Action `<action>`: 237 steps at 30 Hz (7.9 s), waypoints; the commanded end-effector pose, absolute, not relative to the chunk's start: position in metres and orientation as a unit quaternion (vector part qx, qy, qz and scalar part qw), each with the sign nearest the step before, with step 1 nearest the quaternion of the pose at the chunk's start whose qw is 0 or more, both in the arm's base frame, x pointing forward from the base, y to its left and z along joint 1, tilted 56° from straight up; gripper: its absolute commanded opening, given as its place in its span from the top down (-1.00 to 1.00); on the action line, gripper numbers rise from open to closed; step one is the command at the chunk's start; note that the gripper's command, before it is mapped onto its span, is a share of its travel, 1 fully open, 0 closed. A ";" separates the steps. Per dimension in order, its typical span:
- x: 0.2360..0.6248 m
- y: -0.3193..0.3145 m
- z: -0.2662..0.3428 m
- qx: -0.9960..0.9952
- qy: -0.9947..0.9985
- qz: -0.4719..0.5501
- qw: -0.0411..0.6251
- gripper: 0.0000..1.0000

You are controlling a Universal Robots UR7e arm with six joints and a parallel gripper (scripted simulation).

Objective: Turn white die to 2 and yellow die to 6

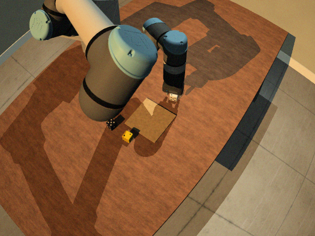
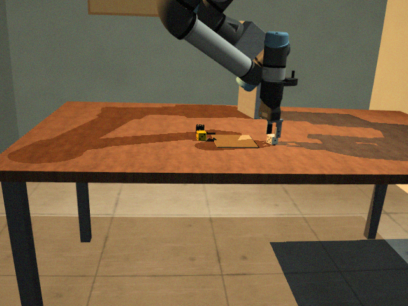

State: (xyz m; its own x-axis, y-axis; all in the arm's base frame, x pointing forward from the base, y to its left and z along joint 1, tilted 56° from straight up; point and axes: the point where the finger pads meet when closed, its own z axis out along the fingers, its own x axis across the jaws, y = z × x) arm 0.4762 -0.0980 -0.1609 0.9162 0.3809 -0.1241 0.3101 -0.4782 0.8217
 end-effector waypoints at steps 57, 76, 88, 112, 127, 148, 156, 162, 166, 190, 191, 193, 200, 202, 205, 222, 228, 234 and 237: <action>0.483 -0.119 -0.175 0.859 0.201 0.038 0.470 -0.14; 0.483 -0.119 -0.175 0.859 0.201 0.038 0.470 -0.14; 0.483 -0.119 -0.175 0.859 0.201 0.038 0.470 -0.14; 0.459 -0.042 -0.122 0.859 0.201 0.038 0.470 -0.14; 0.458 -0.039 -0.120 0.859 0.200 0.039 0.469 -0.14; 0.463 -0.044 -0.136 0.881 -0.050 0.170 0.439 -0.14; 0.464 -0.045 -0.137 0.879 -0.076 0.183 0.434 -0.14; 0.464 -0.045 -0.138 0.881 -0.075 0.183 0.429 -0.14; 0.463 -0.046 -0.138 0.889 -0.073 0.183 0.414 -0.14; 0.463 -0.046 -0.138 0.965 -0.025 0.201 0.167 -0.14; 0.463 -0.046 -0.138 0.968 -0.022 0.201 0.151 -0.14; 0.463 -0.046 -0.138 0.972 -0.016 0.204 0.119 -0.14; 0.463 -0.047 -0.139 0.979 0.005 0.204 0.013 -0.14; 0.463 -0.047 -0.138 0.978 0.009 0.206 -0.012 -0.14; 0.463 -0.047 -0.138 0.978 0.014 0.205 -0.033 -0.14; 0.463 -0.047 -0.138 0.975 0.022 0.206 -0.082 -0.14; 0.464 -0.050 -0.140 0.975 0.022 0.206 -0.082 -0.14; 0.468 -0.061 -0.148 0.975 0.022 0.206 -0.082 -0.14; 0.470 -0.069 -0.153 0.975 0.022 0.206 -0.082 -0.14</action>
State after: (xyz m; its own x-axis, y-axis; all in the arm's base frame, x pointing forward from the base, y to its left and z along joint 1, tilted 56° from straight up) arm 0.4670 -0.0598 -0.1466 0.9145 0.0090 0.4045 0.0762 -0.9857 -0.1502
